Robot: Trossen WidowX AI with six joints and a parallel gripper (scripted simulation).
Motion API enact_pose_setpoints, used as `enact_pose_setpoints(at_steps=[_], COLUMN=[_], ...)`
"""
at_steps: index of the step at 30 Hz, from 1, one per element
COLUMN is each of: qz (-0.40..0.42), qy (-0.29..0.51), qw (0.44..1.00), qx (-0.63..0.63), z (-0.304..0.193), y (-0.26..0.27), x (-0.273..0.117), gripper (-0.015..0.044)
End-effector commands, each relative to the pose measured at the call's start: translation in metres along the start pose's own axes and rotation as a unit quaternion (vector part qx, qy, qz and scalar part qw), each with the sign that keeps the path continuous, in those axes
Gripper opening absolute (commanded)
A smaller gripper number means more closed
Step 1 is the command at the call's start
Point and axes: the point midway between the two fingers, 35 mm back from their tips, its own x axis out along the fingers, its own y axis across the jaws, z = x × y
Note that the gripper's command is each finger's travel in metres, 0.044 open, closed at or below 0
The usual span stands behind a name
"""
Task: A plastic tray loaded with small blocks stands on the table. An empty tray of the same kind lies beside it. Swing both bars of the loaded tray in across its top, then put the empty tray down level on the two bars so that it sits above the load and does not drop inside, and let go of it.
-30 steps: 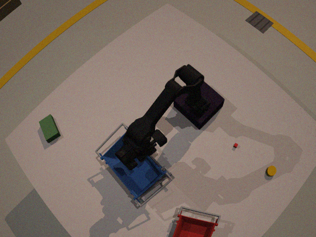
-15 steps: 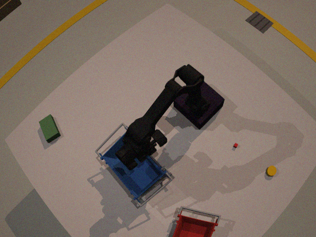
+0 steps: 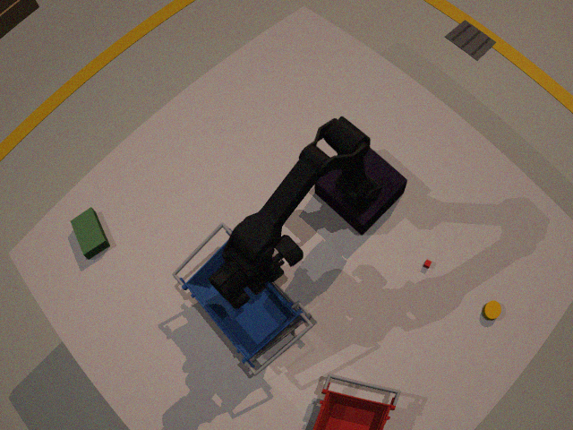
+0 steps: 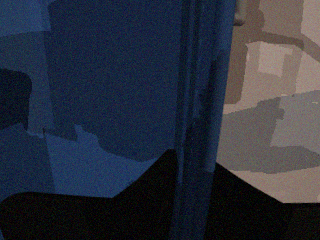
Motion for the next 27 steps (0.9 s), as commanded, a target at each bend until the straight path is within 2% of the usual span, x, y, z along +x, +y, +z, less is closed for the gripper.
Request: enact_pose_setpoints(at_steps=[1,27], qz=[-0.012,-0.012], qy=[-0.001,-0.001], qw=[1.0,1.0], qx=[0.002,0.002], z=[0.0,0.001], y=[-0.005,-0.009], x=[0.005,0.012], gripper=[0.0,0.0])
